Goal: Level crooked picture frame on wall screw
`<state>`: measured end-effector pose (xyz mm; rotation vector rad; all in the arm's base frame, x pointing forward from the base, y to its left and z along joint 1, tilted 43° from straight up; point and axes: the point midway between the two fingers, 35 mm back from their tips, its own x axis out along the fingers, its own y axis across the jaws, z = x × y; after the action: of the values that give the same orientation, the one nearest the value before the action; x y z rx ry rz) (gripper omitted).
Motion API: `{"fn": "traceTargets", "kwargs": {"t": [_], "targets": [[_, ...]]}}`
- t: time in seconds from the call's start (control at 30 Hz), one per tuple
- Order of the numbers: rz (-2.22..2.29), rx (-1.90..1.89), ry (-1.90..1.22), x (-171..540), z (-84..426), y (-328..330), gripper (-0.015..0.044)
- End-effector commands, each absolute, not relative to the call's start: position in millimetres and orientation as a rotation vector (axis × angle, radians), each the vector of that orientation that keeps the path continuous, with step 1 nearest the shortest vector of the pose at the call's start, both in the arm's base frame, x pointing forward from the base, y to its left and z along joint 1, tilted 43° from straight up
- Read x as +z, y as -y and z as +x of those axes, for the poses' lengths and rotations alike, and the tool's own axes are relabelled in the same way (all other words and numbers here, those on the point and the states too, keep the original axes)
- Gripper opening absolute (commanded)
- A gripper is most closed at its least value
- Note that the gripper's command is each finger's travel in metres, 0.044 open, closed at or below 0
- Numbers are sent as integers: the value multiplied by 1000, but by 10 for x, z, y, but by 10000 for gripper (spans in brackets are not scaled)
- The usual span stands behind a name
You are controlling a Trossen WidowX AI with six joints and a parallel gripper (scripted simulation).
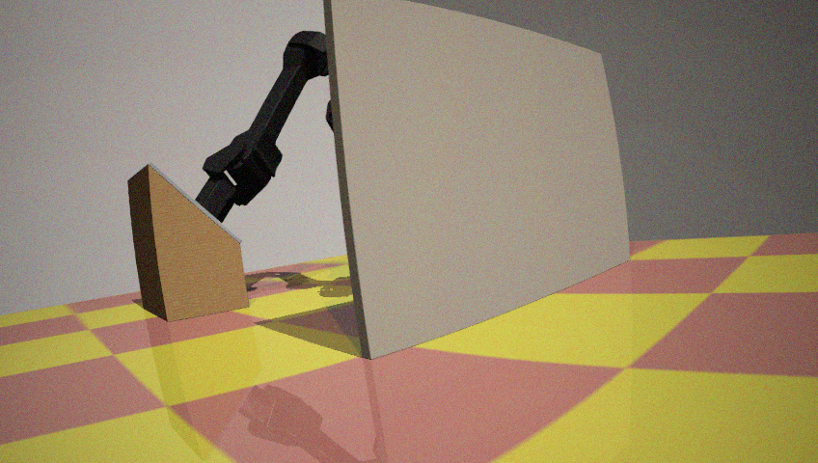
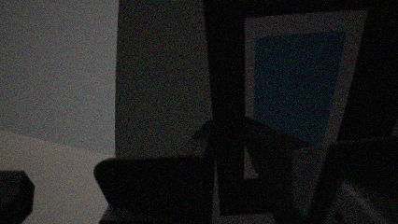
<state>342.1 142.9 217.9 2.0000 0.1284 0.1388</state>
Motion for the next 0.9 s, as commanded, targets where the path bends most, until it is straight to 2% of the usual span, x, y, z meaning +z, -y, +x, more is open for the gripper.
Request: {"fn": "traceTargets", "kwargs": {"t": [0.0, 0.87], "targets": [[2006, 140, -128, 2180, 3420, -1431, 0], [2165, 135, -144, 2177, 3422, -1421, 0]]}}
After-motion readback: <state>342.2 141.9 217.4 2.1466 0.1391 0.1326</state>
